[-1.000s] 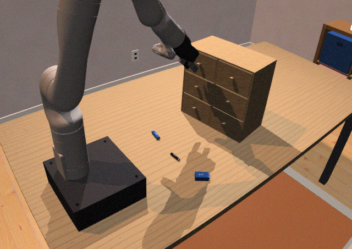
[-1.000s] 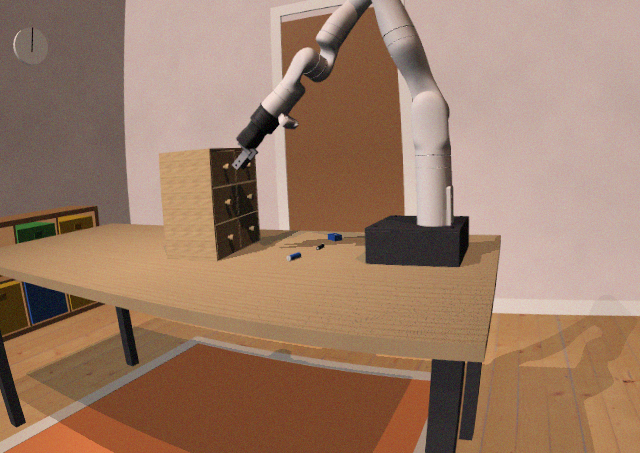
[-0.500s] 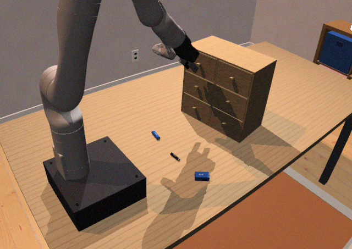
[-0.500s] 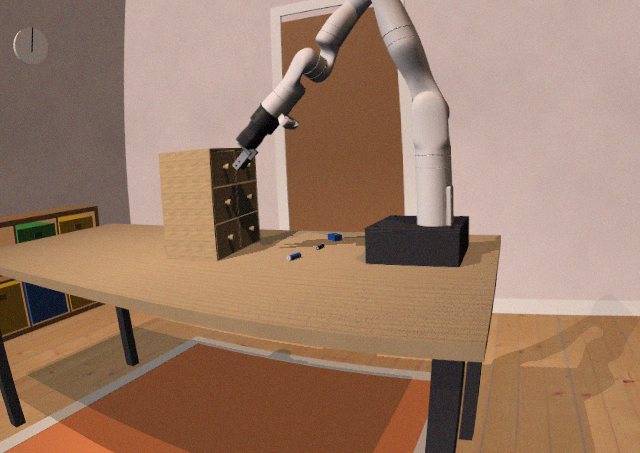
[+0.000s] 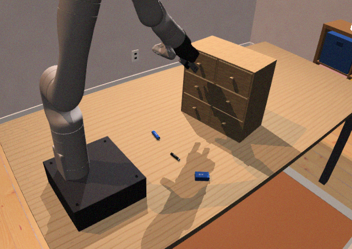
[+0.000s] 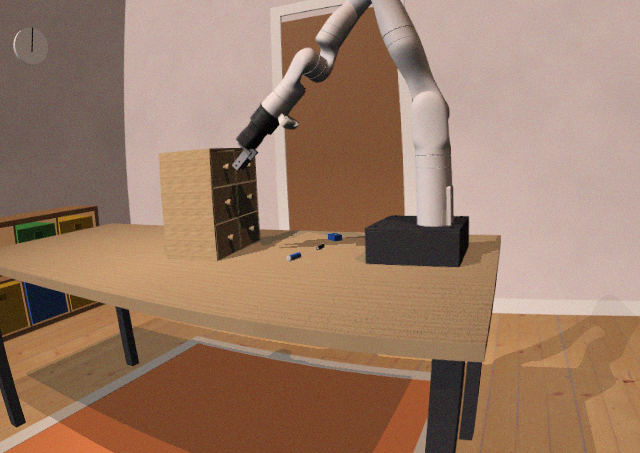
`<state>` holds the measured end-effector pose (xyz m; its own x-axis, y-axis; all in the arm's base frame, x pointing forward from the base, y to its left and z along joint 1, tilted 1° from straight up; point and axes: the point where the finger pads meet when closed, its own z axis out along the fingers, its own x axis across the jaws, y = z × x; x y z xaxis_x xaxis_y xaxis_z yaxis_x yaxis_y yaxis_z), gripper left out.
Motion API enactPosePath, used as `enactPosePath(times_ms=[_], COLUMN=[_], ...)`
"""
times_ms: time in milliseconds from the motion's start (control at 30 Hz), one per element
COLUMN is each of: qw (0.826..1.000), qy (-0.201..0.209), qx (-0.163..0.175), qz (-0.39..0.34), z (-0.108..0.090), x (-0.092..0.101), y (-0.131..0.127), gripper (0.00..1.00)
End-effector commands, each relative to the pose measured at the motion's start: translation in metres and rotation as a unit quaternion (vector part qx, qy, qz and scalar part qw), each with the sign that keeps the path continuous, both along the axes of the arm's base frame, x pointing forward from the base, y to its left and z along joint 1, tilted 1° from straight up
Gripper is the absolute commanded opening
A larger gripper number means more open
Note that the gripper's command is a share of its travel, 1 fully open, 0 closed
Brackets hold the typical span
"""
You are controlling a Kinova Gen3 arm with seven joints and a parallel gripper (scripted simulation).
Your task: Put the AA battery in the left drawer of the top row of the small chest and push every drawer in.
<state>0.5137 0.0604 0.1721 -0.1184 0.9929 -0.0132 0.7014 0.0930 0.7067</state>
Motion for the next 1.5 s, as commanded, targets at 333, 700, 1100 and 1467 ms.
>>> enactPosePath(times_ms=[333, 700, 1100, 1467], qw=[1.0, 1.0, 1.0, 1.0], qy=[0.001, 0.001, 0.001, 0.0], qx=[-0.001, -0.001, -0.001, -0.001], qz=[0.002, 0.002, 0.002, 0.002], z=[-0.001, -0.001, -0.001, 0.0], x=[0.006, 0.02, 0.035, 0.036], y=[0.001, 0.003, 0.005, 0.005], gripper=[0.67, 0.67, 0.67, 0.67])
